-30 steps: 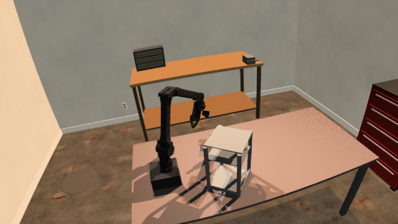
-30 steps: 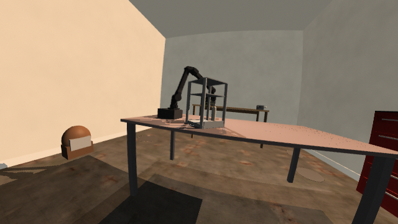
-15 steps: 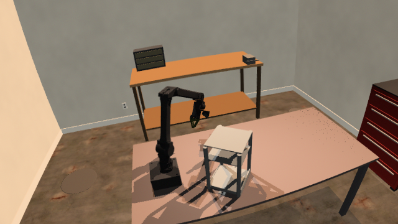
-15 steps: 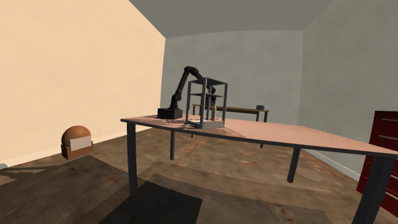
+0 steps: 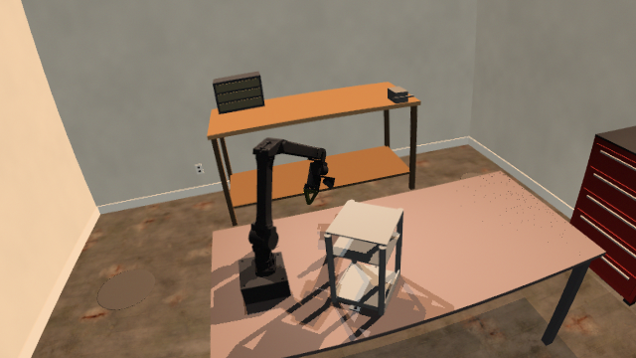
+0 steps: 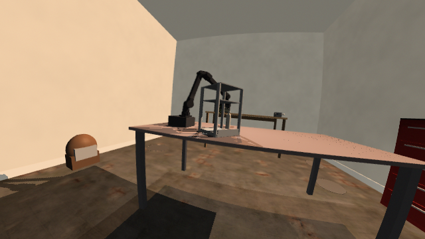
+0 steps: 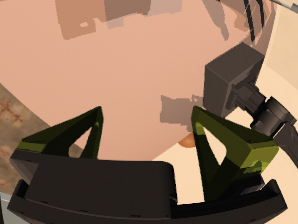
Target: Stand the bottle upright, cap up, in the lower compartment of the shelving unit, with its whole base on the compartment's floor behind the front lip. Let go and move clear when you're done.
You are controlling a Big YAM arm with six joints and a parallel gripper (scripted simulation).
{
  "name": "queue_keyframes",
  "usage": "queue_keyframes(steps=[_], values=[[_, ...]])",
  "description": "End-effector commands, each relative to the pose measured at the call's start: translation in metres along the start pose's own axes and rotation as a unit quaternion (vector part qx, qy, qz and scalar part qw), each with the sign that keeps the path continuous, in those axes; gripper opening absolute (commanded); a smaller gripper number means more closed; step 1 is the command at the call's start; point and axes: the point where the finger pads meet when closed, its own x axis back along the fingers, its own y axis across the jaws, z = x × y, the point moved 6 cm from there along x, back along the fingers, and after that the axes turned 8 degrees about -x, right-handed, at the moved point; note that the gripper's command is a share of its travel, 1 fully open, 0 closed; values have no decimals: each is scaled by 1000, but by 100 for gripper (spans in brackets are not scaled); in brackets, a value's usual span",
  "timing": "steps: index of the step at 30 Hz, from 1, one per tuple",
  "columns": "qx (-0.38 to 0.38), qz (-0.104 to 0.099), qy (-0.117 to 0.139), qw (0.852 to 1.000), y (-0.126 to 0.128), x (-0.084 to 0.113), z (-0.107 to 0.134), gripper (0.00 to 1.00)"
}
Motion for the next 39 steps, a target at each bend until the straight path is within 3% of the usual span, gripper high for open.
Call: queue_keyframes(steps=[1, 23, 39], values=[[0, -13, -3, 1000, 2, 11, -1, 81], [-4, -24, 0, 1000, 3, 4, -8, 81], [-16, -76, 0, 997, 10, 0, -29, 81]])
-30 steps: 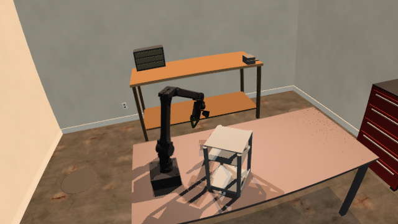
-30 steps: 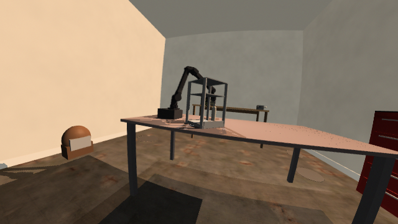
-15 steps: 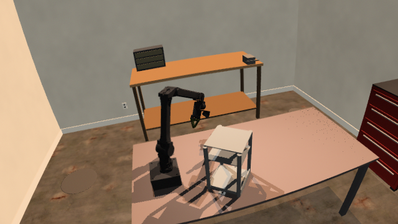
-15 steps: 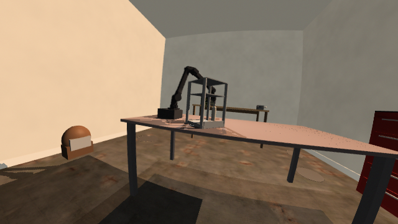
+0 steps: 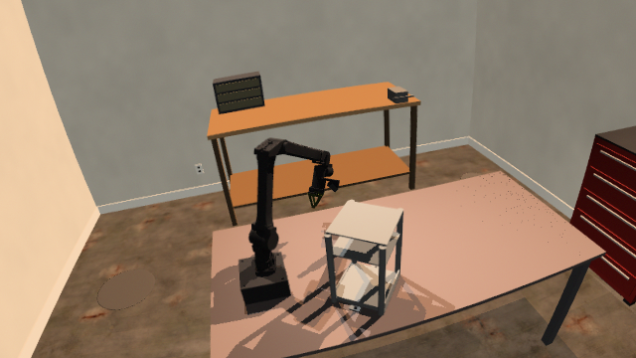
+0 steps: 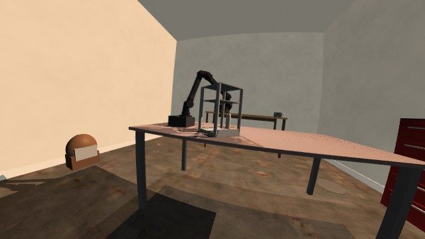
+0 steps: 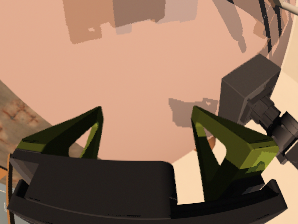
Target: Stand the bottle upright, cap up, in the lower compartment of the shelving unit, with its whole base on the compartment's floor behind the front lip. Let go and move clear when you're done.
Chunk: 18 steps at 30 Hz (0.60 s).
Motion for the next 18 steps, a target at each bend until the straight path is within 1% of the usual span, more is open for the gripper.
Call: queue_keyframes(steps=[1, 9, 14, 16, 18], values=[[-2, -32, -2, 999, 0, 10, -7, 81], [-16, -80, -4, 997, 11, 1, -30, 81], [-28, -121, -8, 992, 18, -2, -49, 81], [-28, -121, -8, 992, 18, -2, -49, 81], [-33, -139, -11, 990, 21, -3, -57, 81]])
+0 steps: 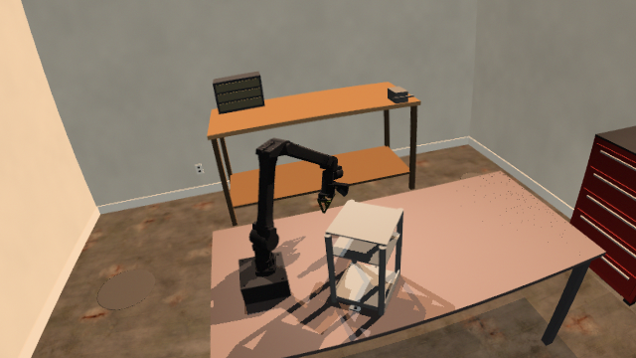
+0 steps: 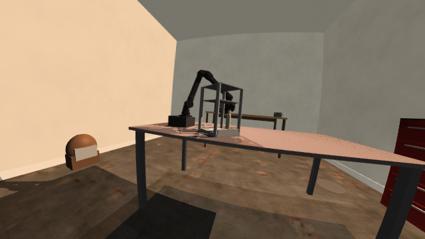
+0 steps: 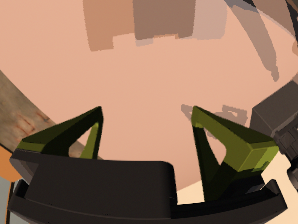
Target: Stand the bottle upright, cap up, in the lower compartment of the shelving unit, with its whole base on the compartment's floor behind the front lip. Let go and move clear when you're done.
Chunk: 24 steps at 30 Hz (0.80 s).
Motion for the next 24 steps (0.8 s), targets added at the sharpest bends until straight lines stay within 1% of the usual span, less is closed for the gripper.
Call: queue_keyframes(steps=[1, 9, 13, 15, 19, 24], values=[[-3, -44, -6, 999, 5, 10, -12, 81], [-28, -124, -22, 992, 17, 0, -52, 81], [-43, -171, -35, 984, 21, -1, -76, 81], [-43, -171, -35, 984, 21, -1, -76, 81], [-58, -220, -52, 972, 24, 0, -101, 81], [-78, -279, -77, 954, 25, -1, -135, 81]])
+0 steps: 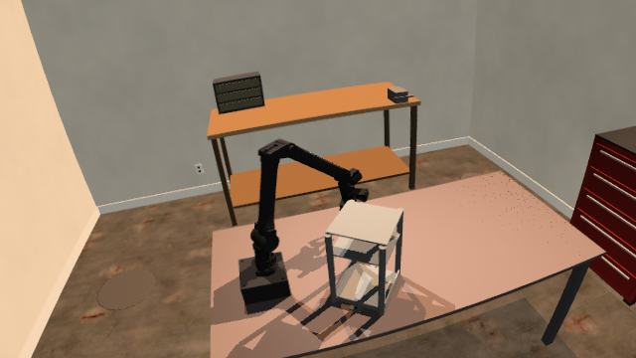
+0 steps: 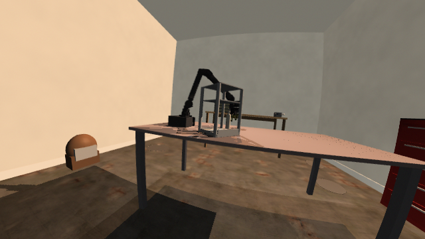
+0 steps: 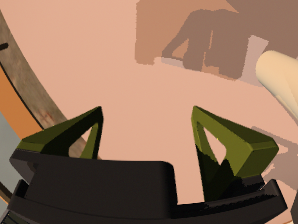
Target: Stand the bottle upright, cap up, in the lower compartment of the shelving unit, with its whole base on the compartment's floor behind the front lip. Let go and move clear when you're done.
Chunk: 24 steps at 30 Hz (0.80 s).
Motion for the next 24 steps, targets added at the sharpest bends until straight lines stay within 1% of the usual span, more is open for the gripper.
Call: queue_keyframes(steps=[1, 3, 6, 8, 12, 16, 19, 21, 23, 24], values=[[-12, -59, -23, 998, 8, 7, -31, 81], [-19, -83, -35, 996, 8, 5, -45, 81], [-29, -124, -57, 990, 9, 8, -68, 81], [-29, -124, -57, 990, 9, 8, -68, 81], [-42, -179, -90, 979, 8, 14, -99, 81], [-54, -232, -127, 963, 4, 24, -131, 81], [31, -261, -142, 954, 27, 44, -89, 81], [87, -281, -152, 944, 38, 57, -62, 81], [133, -298, -162, 931, 43, 66, -43, 81], [133, -298, -162, 931, 43, 66, -43, 81]])
